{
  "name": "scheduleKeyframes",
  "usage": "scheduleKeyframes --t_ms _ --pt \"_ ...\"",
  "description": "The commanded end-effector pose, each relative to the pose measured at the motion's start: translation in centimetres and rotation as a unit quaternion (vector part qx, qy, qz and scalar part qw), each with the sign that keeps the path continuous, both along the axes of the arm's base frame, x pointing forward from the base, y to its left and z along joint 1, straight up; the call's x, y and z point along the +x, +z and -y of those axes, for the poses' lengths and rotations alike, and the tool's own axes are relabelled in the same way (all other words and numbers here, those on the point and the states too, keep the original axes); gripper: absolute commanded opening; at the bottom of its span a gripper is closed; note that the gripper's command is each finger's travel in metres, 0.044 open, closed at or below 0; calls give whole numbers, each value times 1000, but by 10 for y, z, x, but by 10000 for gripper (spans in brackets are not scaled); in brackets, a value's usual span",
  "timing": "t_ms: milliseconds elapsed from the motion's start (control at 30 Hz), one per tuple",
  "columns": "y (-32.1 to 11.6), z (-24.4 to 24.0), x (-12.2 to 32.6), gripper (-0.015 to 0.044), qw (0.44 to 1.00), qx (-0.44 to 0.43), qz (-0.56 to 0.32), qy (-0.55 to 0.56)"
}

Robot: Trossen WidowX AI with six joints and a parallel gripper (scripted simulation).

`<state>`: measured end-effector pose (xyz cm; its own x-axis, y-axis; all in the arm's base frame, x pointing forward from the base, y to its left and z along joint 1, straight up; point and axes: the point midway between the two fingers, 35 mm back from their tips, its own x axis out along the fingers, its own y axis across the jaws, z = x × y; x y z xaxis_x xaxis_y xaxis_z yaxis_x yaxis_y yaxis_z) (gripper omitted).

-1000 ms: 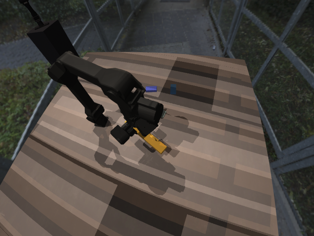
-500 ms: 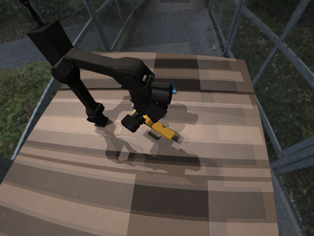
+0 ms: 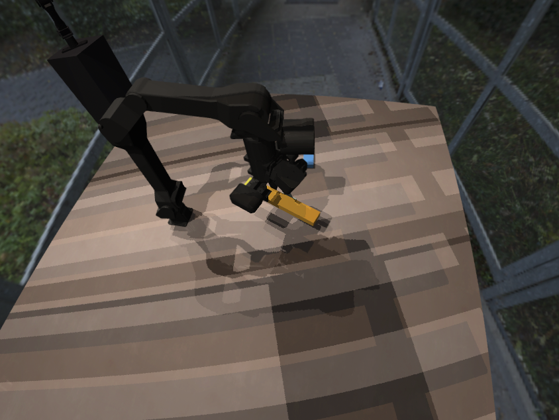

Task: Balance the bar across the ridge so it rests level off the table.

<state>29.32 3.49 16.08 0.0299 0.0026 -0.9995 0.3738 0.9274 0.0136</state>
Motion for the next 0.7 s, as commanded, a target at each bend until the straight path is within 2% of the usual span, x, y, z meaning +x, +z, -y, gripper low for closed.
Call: scheduleKeyframes --t_ms 0,467,667 --pt "-1 -15 1 0 1000 1 -3 8" --pt "-1 -68 -5 0 999 2 -3 45" --pt "-4 -72 -6 0 999 2 -3 48"
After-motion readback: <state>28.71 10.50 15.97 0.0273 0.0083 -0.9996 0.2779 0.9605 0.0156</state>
